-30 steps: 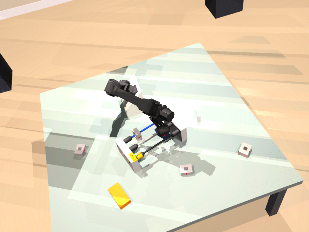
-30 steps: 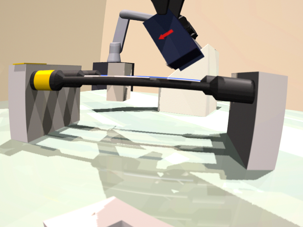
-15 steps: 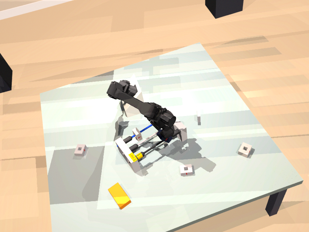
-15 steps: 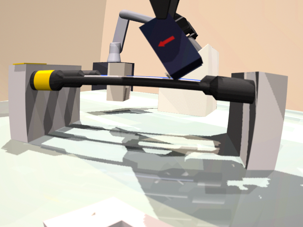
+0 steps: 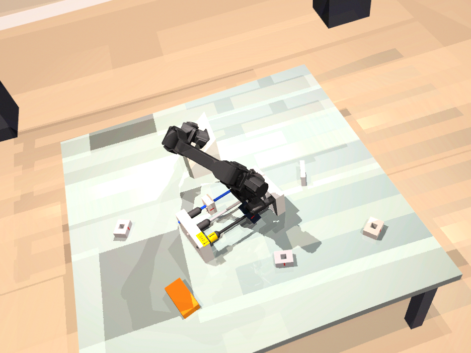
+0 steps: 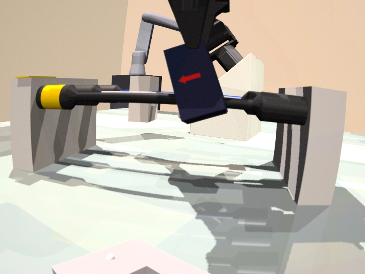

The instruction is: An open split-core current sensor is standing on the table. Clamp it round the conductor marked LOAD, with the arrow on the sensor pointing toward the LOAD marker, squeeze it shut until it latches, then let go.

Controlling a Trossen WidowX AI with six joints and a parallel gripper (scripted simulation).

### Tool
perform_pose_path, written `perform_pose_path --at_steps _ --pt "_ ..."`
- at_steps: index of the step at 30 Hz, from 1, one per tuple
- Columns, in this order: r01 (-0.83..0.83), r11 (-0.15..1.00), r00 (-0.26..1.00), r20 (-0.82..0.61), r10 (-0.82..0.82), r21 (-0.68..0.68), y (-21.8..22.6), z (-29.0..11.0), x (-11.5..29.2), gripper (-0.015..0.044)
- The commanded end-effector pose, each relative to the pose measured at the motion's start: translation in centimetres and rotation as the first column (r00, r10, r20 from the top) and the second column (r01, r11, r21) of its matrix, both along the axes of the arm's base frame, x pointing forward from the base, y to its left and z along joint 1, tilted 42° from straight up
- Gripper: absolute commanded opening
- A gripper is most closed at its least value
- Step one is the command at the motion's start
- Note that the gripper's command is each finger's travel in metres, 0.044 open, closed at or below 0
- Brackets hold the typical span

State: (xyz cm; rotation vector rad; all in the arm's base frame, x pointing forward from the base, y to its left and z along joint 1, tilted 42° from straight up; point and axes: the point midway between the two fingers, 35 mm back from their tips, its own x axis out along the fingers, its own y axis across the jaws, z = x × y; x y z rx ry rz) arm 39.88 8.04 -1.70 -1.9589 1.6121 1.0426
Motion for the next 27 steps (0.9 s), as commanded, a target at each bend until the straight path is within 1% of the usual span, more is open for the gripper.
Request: perform_pose_path --at_steps 1,11,27 --pt "-0.007 1.000 1.000 -0.004 0.007 -0.005 -0.4 -0.5 -0.1 0.0000" --pt "-0.007 1.000 1.000 -0.004 0.007 -0.006 -1.5 -1.7 -0.1 0.0000" --pt "-0.002 1.000 1.000 0.000 0.002 -0.001 -1.1 -1.3 0.0 0.0000"
